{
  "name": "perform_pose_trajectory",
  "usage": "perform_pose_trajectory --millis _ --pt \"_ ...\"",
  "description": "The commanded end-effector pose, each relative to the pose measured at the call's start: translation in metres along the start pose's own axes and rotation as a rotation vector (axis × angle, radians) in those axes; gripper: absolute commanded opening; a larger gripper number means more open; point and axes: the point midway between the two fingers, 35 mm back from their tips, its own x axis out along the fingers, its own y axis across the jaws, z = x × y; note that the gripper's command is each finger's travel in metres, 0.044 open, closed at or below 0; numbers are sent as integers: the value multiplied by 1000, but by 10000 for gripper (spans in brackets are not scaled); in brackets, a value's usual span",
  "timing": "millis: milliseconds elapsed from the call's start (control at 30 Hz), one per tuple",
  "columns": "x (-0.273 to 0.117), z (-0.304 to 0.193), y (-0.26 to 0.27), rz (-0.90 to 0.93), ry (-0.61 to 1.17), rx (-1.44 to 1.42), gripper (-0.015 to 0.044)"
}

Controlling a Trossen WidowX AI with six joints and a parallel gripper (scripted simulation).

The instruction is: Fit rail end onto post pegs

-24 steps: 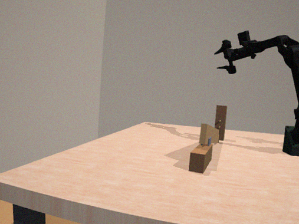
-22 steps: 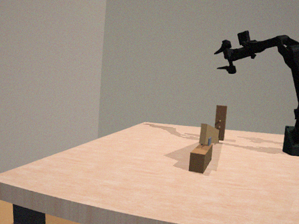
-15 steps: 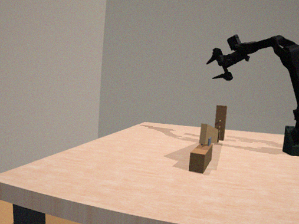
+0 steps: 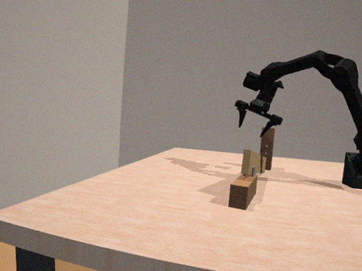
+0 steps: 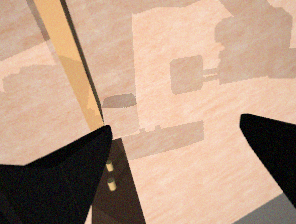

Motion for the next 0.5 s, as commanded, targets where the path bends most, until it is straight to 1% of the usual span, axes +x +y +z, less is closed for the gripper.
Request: perform_pose_trajectory --millis 0,100,467 --pt "23 46 43 208 -34 -36 440" --pt "32 73 73 340 -50 -54 440" --pt "41 75 73 350 -50 -55 440"
